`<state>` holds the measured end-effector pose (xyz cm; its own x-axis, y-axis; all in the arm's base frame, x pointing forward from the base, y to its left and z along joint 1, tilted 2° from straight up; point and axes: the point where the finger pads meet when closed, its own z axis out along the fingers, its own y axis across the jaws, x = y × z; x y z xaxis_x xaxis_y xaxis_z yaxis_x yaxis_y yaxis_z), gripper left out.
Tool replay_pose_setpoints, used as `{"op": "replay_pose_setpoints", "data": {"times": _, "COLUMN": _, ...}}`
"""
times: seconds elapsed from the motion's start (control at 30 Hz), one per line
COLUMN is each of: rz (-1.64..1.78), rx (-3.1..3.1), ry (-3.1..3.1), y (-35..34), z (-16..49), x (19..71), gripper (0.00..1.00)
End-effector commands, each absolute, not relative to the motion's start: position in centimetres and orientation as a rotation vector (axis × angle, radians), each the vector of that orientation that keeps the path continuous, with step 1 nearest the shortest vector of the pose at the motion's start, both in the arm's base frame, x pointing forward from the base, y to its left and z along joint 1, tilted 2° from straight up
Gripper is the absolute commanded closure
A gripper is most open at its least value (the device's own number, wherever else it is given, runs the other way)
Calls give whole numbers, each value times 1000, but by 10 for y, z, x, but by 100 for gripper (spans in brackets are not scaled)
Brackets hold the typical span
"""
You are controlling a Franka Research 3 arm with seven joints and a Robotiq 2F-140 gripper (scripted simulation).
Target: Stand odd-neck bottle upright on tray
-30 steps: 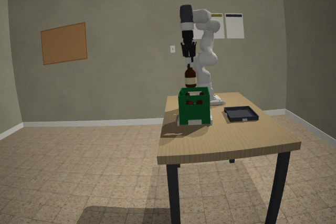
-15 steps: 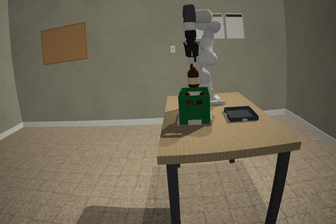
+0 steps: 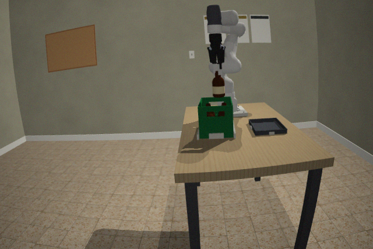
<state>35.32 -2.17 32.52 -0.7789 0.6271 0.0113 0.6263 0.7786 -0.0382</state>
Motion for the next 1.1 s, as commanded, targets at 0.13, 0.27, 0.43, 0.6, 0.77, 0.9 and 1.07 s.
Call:
{"op": "replay_pose_setpoints", "data": {"times": 0.13, "rz": 42, "rx": -1068, "ry": -2935, "y": -8, "z": 328, "x": 356, "gripper": 90}}
{"op": "replay_pose_setpoints", "data": {"times": 0.27, "rz": 42, "rx": -1068, "ry": -2935, "y": 1, "z": 328, "x": 357, "gripper": 90}}
{"op": "replay_pose_setpoints", "data": {"times": 0.43, "rz": 42, "rx": -1068, "ry": -2935, "y": 12, "z": 327, "x": 359, "gripper": 90}}
{"op": "replay_pose_setpoints", "data": {"times": 0.6, "rz": 42, "rx": -1068, "ry": -2935, "y": 24, "z": 327, "x": 360, "gripper": 90}}
{"op": "replay_pose_setpoints", "data": {"times": 0.77, "rz": 42, "rx": -1068, "ry": -2935, "y": 31, "z": 327, "x": 361, "gripper": 90}}
{"op": "replay_pose_setpoints", "data": {"times": 0.9, "rz": 42, "rx": -1068, "ry": -2935, "y": 41, "z": 327, "x": 363, "gripper": 90}}
{"op": "replay_pose_setpoints", "data": {"times": 1.07, "rz": 42, "rx": -1068, "ry": -2935, "y": 53, "z": 326, "x": 364, "gripper": 90}}
